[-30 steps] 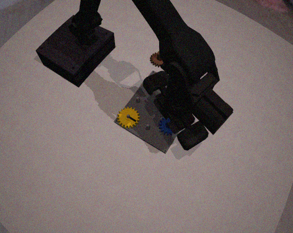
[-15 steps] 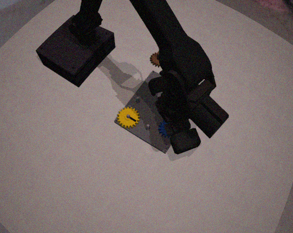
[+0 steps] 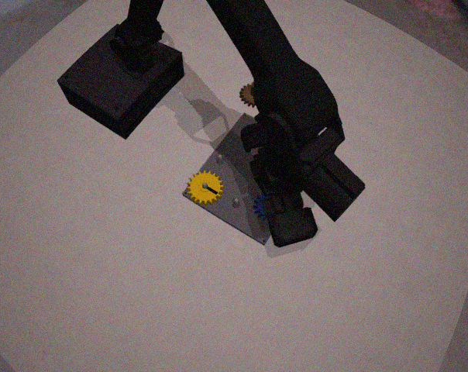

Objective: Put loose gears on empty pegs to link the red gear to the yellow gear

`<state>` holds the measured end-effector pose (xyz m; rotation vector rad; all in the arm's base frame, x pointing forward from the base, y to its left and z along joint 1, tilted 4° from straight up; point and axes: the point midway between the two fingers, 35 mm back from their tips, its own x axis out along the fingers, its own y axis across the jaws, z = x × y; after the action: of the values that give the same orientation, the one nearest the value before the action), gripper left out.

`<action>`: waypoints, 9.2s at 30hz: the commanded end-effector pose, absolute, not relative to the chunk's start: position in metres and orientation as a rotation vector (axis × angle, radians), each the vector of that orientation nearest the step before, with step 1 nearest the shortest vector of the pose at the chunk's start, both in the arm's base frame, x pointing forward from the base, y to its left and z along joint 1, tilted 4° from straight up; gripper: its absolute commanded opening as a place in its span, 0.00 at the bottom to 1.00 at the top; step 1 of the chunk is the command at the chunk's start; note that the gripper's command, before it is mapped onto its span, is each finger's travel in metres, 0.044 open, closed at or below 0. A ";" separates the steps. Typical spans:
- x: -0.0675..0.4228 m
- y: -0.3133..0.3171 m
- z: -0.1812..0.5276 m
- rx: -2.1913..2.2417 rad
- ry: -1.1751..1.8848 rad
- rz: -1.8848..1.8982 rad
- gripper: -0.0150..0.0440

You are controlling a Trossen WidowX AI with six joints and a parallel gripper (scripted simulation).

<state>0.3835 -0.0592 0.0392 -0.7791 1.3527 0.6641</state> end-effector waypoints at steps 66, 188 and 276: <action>0.212 0.134 0.050 -0.591 1.405 0.534 1.00; 0.211 0.123 0.142 -0.580 1.406 0.523 0.25; 0.321 -0.032 0.093 -0.588 1.411 0.503 0.25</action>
<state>0.3170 -0.0250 0.0942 -0.5842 1.4189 0.4990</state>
